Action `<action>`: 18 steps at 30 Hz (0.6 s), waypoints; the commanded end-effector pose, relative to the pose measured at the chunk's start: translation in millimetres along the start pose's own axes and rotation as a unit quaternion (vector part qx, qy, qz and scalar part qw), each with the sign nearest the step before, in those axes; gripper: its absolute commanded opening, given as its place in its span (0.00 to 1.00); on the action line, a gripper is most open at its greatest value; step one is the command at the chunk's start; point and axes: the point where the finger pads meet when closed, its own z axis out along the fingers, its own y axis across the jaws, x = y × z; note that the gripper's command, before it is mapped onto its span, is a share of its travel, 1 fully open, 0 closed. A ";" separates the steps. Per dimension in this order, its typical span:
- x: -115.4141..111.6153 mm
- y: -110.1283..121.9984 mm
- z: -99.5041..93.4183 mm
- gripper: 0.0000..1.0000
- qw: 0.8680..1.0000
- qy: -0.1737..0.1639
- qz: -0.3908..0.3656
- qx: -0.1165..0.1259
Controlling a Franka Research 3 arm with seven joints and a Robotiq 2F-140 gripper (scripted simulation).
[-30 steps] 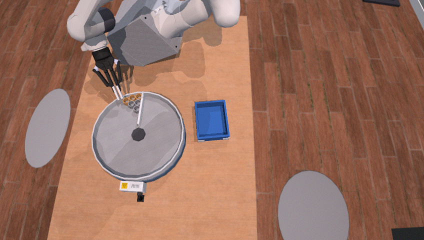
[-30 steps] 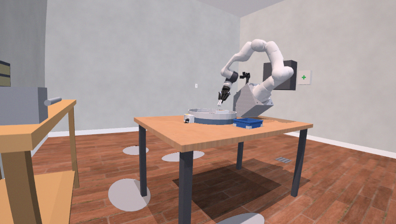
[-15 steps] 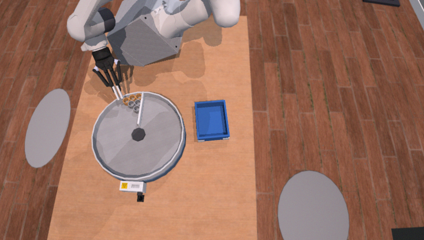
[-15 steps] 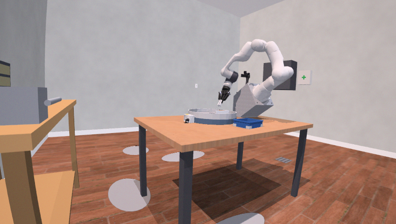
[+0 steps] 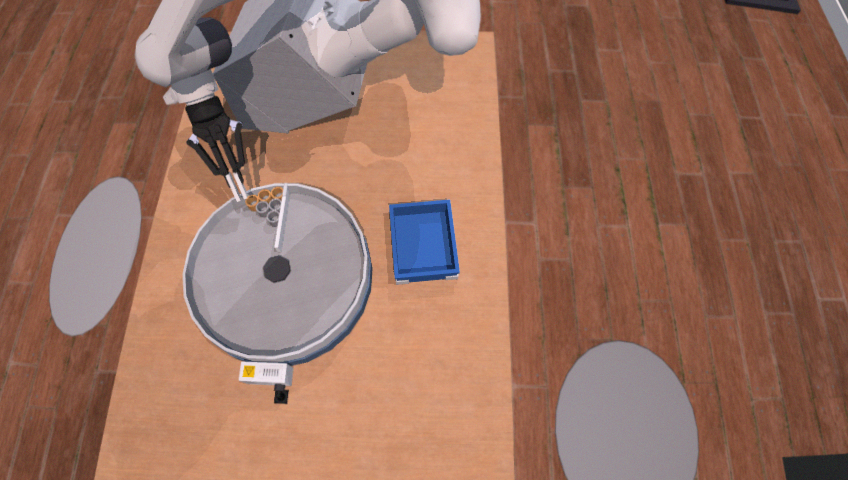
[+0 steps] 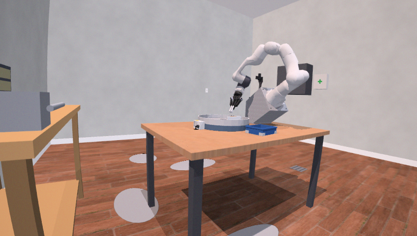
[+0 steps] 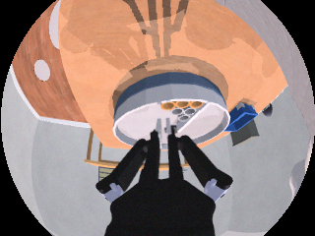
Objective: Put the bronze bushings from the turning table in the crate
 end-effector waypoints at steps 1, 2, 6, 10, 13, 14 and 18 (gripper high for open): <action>9.0 0.4 12.2 0.06 1.000 0.001 -0.004 0.000; 10.0 0.5 13.4 0.06 1.000 0.001 -0.004 0.000; 10.2 0.5 13.6 0.06 1.000 0.001 -0.004 0.000; 10.2 0.5 13.6 0.06 1.000 0.001 -0.004 0.000; 10.2 0.5 13.6 0.06 1.000 0.001 -0.004 0.000; 10.2 0.5 13.6 0.06 1.000 0.001 -0.004 0.000; 10.2 0.5 13.6 0.06 1.000 0.001 -0.004 0.000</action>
